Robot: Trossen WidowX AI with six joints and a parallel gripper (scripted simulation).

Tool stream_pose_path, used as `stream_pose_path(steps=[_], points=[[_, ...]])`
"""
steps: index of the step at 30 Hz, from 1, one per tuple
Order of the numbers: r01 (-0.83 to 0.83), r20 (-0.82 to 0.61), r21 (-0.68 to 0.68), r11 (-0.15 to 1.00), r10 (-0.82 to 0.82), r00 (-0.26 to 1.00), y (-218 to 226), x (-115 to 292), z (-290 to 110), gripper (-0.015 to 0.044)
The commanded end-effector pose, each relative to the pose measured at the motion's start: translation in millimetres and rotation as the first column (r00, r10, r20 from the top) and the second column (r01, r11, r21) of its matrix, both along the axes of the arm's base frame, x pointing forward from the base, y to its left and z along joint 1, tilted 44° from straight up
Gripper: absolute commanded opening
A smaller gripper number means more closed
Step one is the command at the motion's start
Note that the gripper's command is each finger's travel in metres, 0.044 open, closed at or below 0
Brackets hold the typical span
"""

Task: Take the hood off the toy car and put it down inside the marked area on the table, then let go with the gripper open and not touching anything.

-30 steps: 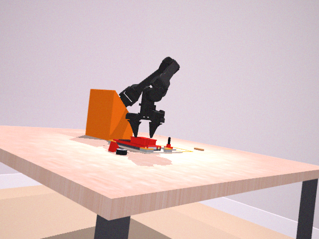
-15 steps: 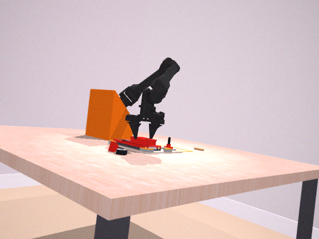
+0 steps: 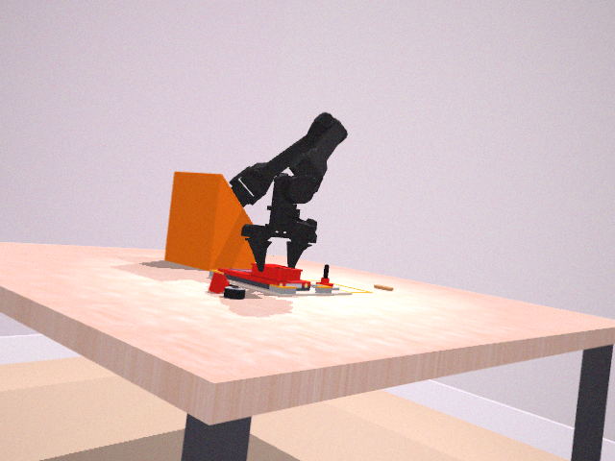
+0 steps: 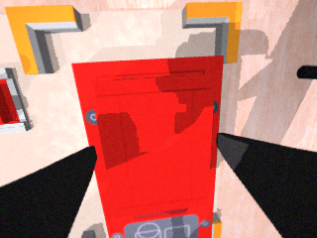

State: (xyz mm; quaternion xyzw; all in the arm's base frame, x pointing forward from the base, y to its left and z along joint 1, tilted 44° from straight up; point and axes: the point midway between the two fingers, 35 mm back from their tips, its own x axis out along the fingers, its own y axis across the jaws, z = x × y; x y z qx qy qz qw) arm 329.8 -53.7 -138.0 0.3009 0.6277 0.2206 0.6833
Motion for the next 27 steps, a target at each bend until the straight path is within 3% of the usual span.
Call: stream_pose_path(steps=[1, 3, 6, 16, 27], points=[[0.004, -0.003, 0.004, 1.000, -0.004, 1.000, 2.1, 0.1, -1.5, 0.0440], [0.004, -0.003, 0.004, 1.000, -0.004, 1.000, 2.8, 0.2, -2.2, 0.0440], [0.000, 0.000, 0.000, 1.000, 0.000, 1.000, 1.0, 0.1, -1.1, 0.0361], [0.000, 0.000, 0.000, 1.000, 0.000, 1.000, 1.0, 0.1, -1.1, 0.0295], [0.000, 0.000, 0.000, 1.000, 0.000, 1.000, -2.8, -0.3, 2.8, 0.0006]])
